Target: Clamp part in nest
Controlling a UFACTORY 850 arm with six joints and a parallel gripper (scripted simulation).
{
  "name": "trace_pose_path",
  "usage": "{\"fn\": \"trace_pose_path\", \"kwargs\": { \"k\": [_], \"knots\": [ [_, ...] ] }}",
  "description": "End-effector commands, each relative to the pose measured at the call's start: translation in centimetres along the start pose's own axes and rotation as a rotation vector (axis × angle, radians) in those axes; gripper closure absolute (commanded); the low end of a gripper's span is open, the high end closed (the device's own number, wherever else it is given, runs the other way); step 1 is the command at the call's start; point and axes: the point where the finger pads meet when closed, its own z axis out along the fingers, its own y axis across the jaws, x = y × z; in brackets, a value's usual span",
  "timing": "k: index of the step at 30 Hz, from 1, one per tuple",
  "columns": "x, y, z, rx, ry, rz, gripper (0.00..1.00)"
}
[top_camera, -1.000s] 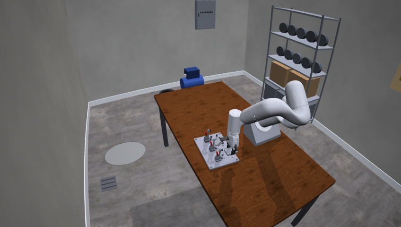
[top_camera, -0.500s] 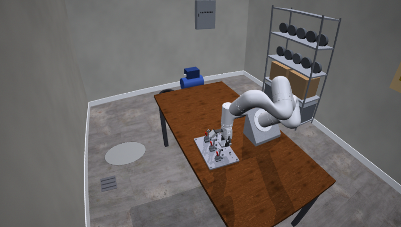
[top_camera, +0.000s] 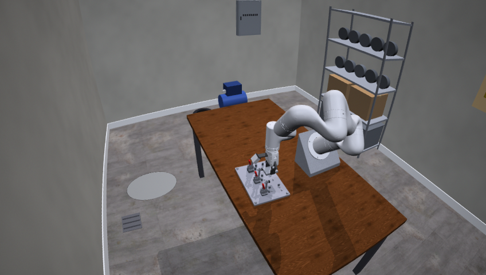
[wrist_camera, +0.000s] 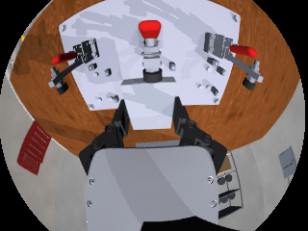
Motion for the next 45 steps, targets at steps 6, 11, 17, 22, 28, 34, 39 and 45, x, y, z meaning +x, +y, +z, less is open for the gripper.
{"fn": "trace_pose_path", "kwargs": {
  "k": [6, 11, 17, 22, 28, 34, 39, 45],
  "knots": [
    [0.1, 0.1, 0.0, 0.0, 0.001, 0.0, 1.0],
    [0.1, 0.1, 0.0, 0.0, 0.001, 0.0, 1.0],
    [0.1, 0.1, 0.0, 0.0, 0.001, 0.0, 1.0],
    [0.1, 0.1, 0.0, 0.0, 0.001, 0.0, 1.0],
    [0.1, 0.1, 0.0, 0.0, 0.001, 0.0, 1.0],
    [0.1, 0.1, 0.1, 0.0, 0.001, 0.0, 1.0],
    [0.1, 0.1, 0.4, 0.0, 0.001, 0.0, 1.0],
    [0.1, 0.1, 1.1, 0.0, 0.001, 0.0, 1.0]
  ]
}}
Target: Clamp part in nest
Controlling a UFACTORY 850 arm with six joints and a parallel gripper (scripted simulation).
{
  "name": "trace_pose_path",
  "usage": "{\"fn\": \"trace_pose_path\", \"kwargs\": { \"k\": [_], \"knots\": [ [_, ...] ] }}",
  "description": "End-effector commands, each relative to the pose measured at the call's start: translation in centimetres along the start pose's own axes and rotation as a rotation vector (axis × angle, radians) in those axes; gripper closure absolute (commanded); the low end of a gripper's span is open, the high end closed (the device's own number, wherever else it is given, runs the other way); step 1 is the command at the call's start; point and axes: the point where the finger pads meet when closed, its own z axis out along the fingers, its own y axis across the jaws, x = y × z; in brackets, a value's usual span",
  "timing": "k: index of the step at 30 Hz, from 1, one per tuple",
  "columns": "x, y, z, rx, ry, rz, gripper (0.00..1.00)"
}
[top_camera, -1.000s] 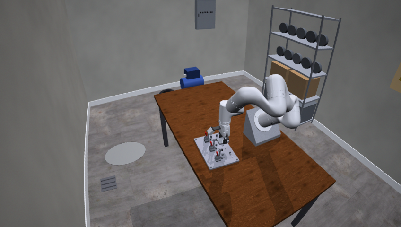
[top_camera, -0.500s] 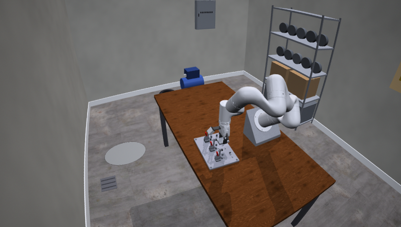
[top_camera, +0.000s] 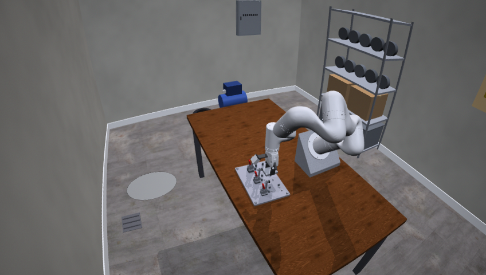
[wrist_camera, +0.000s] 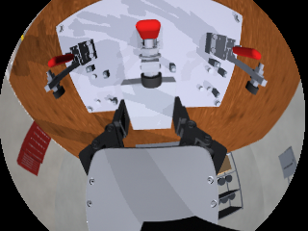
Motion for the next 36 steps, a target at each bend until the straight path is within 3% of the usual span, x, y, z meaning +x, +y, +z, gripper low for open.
{"fn": "trace_pose_path", "kwargs": {
  "k": [1, 36],
  "knots": [
    [0.1, 0.0, 0.5, 0.0, 0.001, 0.0, 1.0],
    [0.2, 0.0, 4.5, 0.0, 0.001, 0.0, 1.0]
  ]
}}
